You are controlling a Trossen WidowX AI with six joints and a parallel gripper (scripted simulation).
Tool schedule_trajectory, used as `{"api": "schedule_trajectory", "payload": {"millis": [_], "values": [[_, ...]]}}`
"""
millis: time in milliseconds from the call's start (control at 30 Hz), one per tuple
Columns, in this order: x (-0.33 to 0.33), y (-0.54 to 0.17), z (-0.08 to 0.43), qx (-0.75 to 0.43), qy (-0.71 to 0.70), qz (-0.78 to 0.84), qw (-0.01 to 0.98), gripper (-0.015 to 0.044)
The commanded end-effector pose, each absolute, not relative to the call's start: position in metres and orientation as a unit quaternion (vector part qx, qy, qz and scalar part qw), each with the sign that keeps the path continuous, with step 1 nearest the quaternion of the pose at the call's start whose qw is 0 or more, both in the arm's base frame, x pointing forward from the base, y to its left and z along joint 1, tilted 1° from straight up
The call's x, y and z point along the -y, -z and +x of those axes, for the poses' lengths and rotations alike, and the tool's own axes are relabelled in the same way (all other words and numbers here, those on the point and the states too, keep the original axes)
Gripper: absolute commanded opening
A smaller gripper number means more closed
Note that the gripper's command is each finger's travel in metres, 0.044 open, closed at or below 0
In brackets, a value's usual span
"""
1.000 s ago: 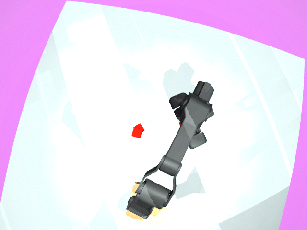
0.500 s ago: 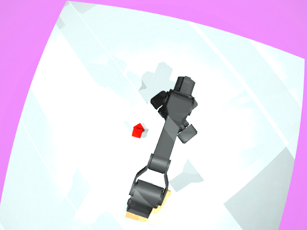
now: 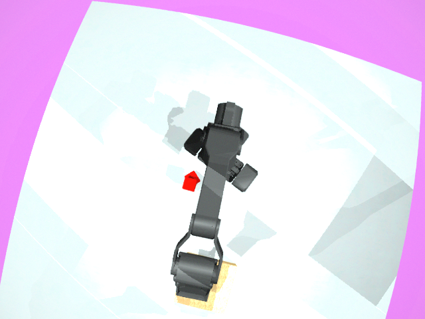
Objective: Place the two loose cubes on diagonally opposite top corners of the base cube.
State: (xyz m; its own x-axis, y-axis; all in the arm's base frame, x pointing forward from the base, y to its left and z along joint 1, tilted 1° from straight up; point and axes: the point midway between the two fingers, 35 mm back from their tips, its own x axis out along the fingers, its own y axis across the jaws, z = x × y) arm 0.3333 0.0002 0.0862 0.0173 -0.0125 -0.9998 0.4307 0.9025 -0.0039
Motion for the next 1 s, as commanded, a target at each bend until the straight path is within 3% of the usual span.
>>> {"api": "schedule_trajectory", "payload": {"millis": [0, 967], "values": [[-0.012, -0.087, 0.332, -0.685, 0.135, 0.131, 0.704, 0.0105], [-0.073, -0.068, 0.313, -0.698, 0.011, 0.009, 0.716, 0.0105]]}}
